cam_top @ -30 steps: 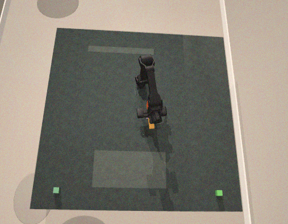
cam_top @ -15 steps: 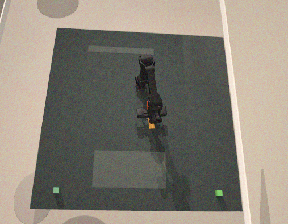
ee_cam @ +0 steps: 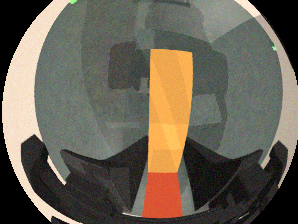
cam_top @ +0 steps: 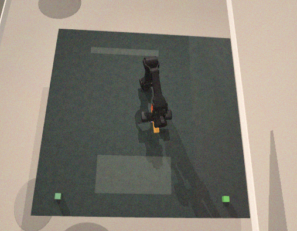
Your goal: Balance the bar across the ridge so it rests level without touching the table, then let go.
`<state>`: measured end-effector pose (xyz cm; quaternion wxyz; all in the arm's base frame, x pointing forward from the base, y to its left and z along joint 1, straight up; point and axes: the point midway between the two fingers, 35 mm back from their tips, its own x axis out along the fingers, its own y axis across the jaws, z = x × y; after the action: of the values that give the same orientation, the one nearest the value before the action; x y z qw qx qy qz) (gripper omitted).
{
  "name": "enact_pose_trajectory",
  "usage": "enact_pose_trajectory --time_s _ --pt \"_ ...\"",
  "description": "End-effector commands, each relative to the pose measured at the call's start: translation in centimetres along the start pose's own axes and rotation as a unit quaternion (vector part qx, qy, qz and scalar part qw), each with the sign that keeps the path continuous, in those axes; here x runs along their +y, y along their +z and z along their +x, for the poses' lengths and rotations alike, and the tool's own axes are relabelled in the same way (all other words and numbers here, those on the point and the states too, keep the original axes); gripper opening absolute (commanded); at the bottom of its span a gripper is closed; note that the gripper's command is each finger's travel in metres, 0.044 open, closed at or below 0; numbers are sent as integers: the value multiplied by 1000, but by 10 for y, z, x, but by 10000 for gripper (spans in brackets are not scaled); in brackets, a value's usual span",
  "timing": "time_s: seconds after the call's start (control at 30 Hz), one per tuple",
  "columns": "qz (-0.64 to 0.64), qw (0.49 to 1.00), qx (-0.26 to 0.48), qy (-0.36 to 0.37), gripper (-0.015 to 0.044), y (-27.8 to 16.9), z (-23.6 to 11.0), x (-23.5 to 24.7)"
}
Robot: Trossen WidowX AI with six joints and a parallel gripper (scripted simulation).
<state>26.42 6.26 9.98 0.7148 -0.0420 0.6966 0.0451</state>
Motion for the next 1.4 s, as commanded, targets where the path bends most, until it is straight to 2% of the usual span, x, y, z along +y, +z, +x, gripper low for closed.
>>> enact_pose_trajectory --time_s 0.0,1.23,1.37 --pt "0 1000 0 0 168 0 0 0" --pt "0 1000 0 0 185 0 0 0" --pt "0 1000 0 0 290 0 0 0"
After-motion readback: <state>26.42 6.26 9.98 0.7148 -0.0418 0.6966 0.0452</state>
